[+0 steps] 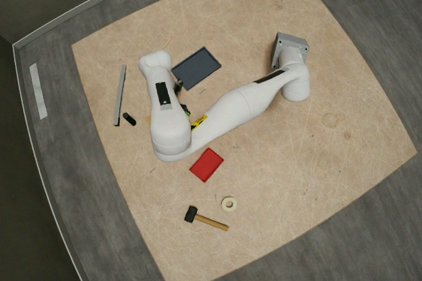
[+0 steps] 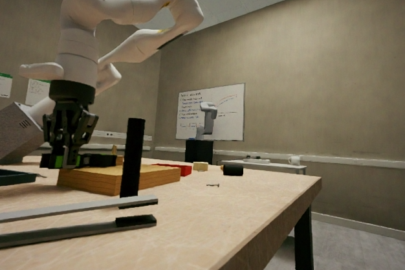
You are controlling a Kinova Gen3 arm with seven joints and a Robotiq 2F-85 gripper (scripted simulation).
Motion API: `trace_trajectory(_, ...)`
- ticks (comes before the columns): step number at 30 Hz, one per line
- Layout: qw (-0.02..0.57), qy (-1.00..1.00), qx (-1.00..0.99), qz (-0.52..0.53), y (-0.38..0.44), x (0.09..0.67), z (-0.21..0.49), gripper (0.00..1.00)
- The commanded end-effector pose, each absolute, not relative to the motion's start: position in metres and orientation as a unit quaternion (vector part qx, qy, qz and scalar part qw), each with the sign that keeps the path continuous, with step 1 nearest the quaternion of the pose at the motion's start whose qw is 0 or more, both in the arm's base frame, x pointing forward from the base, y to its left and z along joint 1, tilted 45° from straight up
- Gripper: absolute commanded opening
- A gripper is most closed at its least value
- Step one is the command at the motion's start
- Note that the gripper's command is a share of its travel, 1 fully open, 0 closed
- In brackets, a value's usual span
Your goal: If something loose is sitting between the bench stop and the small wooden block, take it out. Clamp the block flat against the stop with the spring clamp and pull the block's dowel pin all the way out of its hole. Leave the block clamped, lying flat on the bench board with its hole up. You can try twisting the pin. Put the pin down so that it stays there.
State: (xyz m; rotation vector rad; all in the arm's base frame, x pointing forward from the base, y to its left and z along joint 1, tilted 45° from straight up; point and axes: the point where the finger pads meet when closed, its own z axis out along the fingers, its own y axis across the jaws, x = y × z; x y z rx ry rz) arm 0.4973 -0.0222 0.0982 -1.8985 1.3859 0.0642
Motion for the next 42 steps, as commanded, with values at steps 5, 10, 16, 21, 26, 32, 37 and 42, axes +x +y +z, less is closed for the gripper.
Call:
trace_trajectory(5, 0.385, 0.544, -0.745, 0.024, -0.0231, 0.4975, 0.0987, 0.44)
trace_trajectory(10, 0.385, 0.544, -0.745, 0.024, -0.0231, 0.4975, 0.0987, 0.45)
trace_trajectory(16, 0.385, 0.544, -0.745, 0.024, -0.0231, 0.4975, 0.0987, 0.47)
trace_trajectory(21, 0.385, 0.544, -0.745, 0.024, -0.0231, 0.4975, 0.0987, 0.47)
trace_trajectory(26, 0.385, 0.544, -0.745, 0.024, -0.0231, 0.4975, 0.0987, 0.49)
trace_trajectory(32, 0.385, 0.544, -0.745, 0.024, -0.0231, 0.4975, 0.0987, 0.5)
trace_trajectory(37, 0.385, 0.544, -0.745, 0.024, -0.0231, 0.4975, 0.0987, 0.51)
trace_trajectory(42, 0.385, 0.544, -0.745, 0.024, -0.0231, 0.4975, 0.0987, 0.52)
